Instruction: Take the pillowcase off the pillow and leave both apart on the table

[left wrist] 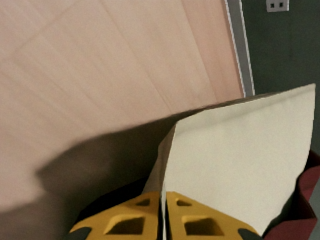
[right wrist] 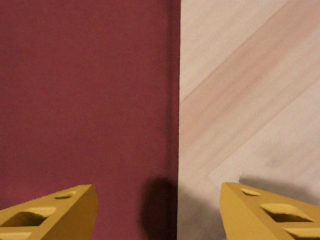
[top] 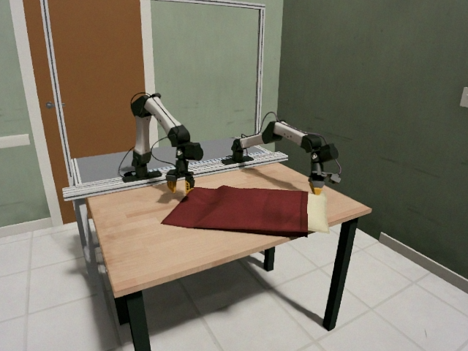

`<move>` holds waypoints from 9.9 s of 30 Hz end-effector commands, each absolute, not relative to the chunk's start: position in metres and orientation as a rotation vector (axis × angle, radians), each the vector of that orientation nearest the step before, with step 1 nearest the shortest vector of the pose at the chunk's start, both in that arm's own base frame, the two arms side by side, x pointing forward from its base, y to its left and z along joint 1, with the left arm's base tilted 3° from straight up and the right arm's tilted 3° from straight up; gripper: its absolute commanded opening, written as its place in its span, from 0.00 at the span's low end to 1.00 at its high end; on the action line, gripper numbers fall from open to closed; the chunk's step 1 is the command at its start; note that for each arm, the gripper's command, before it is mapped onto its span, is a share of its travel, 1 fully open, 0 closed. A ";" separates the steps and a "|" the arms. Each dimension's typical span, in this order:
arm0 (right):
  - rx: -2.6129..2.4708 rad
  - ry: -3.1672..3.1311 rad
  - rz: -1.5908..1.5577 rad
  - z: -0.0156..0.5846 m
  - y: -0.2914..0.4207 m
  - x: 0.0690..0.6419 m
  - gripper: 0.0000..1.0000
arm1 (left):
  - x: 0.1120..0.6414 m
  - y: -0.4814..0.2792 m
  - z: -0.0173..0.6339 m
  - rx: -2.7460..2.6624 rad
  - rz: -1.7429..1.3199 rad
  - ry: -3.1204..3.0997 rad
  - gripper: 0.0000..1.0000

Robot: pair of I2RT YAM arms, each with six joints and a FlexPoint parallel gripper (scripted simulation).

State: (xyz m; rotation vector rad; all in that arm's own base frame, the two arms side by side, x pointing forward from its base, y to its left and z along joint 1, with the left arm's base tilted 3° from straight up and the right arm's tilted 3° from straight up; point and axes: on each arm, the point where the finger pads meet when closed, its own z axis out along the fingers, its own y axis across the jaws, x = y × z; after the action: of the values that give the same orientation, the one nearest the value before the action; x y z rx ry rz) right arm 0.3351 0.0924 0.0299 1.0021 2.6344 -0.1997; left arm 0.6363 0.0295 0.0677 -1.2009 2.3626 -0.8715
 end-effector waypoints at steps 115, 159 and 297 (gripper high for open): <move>1.013 2.696 -0.247 -0.041 0.085 0.317 0.60 | 0.635 0.017 0.081 -1.164 -0.898 2.367 0.00; 1.004 2.705 -0.256 -0.043 0.086 0.314 0.10 | 0.634 0.025 0.080 -1.179 -0.886 2.358 0.00; 0.989 2.611 -0.150 0.059 0.104 0.346 0.00 | 0.634 0.026 0.080 -1.182 -0.880 2.357 0.00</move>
State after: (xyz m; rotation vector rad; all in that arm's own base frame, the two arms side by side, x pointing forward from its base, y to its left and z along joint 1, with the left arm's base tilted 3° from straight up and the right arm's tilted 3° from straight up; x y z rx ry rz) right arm 0.3498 0.1029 0.0572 0.9939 2.5918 -0.1093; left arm 0.6364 0.0241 0.0680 -1.1913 2.3694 -0.8799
